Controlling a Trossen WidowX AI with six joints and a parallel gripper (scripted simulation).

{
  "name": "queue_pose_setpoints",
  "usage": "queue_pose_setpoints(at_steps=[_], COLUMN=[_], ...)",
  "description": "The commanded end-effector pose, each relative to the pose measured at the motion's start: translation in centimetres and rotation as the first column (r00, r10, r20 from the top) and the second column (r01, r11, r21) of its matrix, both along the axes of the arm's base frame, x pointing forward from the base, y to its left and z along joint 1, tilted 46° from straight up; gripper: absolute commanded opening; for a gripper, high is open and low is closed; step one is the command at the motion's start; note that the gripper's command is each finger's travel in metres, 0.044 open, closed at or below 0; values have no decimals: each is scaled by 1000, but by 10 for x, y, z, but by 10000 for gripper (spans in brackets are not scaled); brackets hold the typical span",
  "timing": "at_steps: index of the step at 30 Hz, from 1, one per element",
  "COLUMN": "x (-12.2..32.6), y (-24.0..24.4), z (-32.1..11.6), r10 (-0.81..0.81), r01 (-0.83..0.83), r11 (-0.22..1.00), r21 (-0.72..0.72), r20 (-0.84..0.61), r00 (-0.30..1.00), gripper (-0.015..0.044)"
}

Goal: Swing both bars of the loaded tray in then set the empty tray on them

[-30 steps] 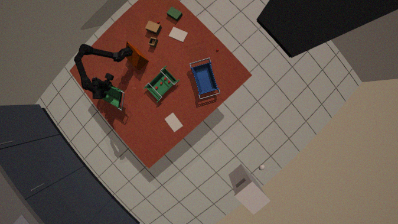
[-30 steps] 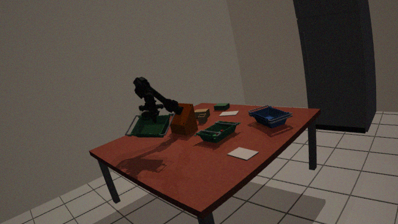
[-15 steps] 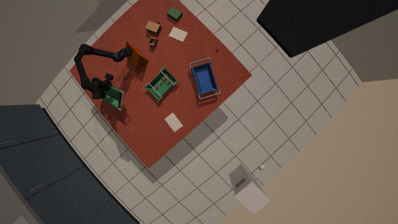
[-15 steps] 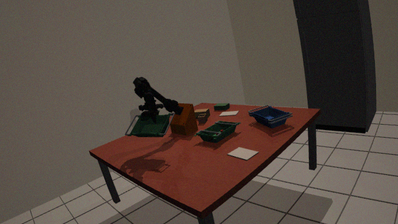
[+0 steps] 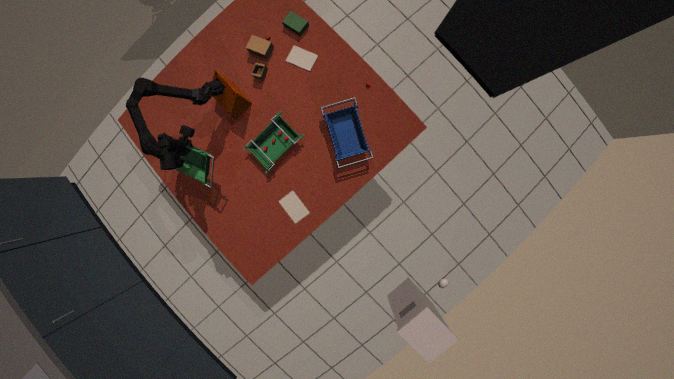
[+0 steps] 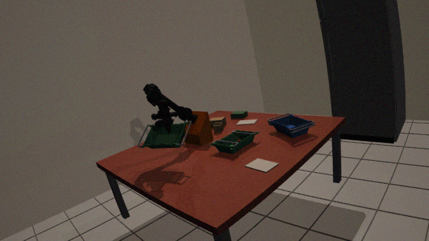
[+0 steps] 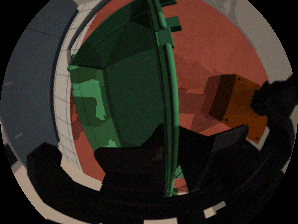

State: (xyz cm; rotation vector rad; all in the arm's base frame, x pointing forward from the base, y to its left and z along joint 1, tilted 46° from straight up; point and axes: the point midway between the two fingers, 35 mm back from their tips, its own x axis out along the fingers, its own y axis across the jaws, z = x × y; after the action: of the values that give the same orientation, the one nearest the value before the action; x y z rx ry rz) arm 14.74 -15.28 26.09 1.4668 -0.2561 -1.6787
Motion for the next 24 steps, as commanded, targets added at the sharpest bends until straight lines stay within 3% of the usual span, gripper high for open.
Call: queue_pose_setpoints(at_steps=[1,24], x=[14,89], y=[3,36], z=[-1,-38], r10=[37,251], r01=[-37,-243], r11=[999,968], r21=[2,63], r20=[-20,-214], r00=[999,944], gripper=[0,0])
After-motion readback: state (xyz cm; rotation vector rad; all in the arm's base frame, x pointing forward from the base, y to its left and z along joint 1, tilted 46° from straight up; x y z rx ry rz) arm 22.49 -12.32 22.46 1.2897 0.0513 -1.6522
